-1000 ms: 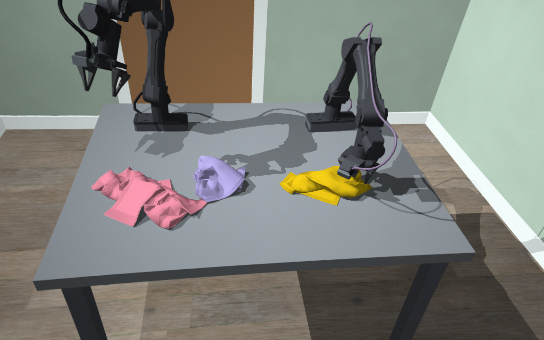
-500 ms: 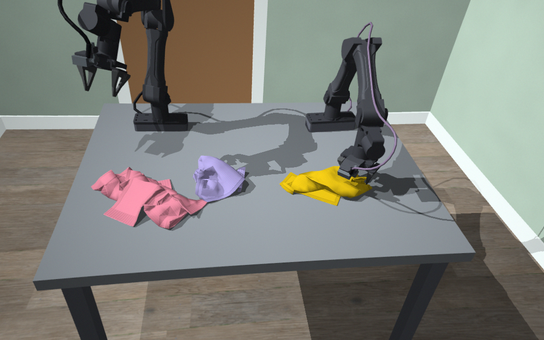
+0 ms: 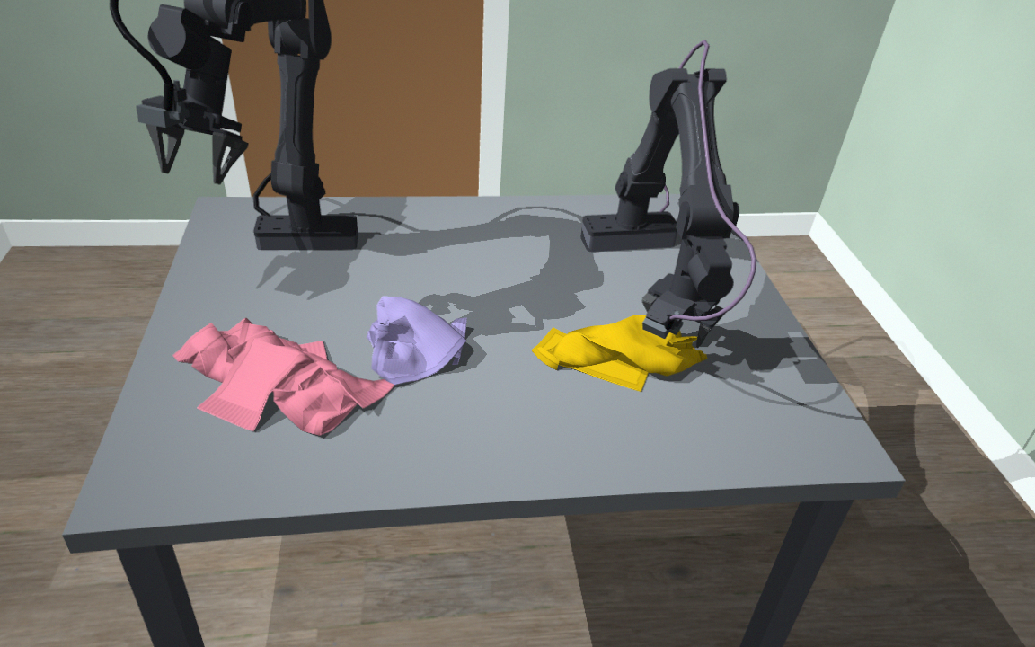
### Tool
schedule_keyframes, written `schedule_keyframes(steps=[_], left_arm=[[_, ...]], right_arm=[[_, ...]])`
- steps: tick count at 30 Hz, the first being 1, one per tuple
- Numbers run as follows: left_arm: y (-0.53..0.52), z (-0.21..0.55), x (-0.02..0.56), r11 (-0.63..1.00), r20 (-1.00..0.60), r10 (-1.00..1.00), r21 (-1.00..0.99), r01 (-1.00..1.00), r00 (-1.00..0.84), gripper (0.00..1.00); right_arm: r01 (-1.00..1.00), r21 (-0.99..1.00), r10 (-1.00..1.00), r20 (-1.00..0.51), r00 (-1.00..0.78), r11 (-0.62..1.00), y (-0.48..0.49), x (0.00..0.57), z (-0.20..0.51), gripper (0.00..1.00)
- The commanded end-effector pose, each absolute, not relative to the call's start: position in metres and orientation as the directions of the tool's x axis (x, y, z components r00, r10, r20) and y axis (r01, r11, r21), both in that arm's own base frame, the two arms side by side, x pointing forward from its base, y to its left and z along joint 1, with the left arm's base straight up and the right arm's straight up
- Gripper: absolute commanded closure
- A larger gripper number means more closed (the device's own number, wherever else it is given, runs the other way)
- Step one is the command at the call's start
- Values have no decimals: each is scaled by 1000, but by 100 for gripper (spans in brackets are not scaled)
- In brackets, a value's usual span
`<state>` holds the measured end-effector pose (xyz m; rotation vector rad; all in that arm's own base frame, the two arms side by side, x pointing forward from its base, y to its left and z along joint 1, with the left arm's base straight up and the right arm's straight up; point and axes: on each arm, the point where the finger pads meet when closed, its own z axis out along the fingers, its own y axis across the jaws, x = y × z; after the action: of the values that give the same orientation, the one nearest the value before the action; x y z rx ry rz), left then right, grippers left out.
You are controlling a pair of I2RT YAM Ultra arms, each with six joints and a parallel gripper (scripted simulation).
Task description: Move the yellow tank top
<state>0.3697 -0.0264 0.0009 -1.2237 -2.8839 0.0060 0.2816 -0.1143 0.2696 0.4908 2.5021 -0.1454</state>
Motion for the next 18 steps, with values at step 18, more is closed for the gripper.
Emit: schedule_keyframes(steps=[18], left_arm=[[-30,93,383,698,-58,717,50,715,-695,8]], right_arm=[[382,0,307,-595,-743,924,-116,280,284,8]])
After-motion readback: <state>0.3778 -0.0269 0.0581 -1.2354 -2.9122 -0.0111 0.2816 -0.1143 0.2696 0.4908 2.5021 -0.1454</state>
